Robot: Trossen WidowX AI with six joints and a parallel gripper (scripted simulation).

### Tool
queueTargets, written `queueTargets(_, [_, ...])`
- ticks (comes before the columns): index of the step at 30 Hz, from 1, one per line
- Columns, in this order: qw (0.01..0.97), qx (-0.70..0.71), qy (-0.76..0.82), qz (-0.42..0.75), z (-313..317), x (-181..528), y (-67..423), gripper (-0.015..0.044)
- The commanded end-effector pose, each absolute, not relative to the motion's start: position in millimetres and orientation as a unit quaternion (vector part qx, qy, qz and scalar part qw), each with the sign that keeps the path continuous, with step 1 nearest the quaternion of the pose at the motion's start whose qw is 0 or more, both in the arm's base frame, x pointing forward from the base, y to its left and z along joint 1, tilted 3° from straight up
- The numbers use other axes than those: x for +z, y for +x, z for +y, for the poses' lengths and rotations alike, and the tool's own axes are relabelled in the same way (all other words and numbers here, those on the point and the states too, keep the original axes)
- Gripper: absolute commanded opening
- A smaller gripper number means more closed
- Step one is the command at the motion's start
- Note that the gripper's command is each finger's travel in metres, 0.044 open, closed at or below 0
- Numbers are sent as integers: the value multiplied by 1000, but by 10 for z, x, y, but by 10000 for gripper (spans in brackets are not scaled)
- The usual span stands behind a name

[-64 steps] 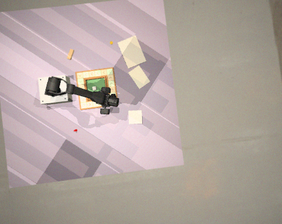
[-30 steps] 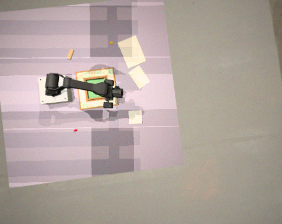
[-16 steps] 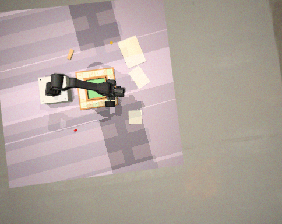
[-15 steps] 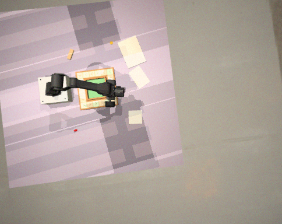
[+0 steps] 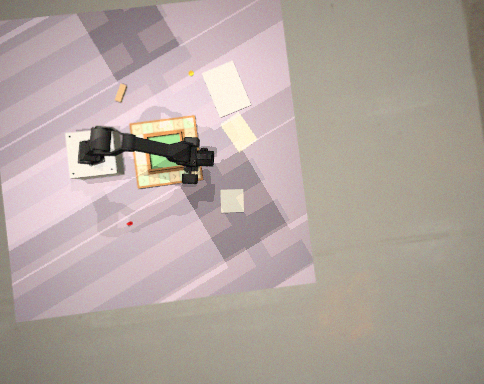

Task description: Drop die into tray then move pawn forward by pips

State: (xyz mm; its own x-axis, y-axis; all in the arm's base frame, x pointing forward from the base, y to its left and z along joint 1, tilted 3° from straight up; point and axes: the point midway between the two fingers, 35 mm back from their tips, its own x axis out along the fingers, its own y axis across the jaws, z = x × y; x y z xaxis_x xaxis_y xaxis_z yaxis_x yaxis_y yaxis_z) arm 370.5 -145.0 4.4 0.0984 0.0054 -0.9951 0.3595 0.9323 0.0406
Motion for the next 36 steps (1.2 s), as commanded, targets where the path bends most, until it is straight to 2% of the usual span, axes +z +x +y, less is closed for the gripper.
queueTargets(1, [723,-123,140,665,-1442,-63,3685,0])
queueTargets(3, [723,-123,140,665,-1442,-66,3685,0])
queueTargets(13, [727,-122,138,661,-1449,32,3703,263])
queueTargets(17, [723,-123,140,665,-1452,468,3665,368])
queueTargets(20, [723,-123,140,665,-1452,495,3661,440])
queueTargets(25, [723,-119,136,666,-1363,615,3531,440])
queueTargets(36, [726,-86,103,675,-731,1138,2389,440])
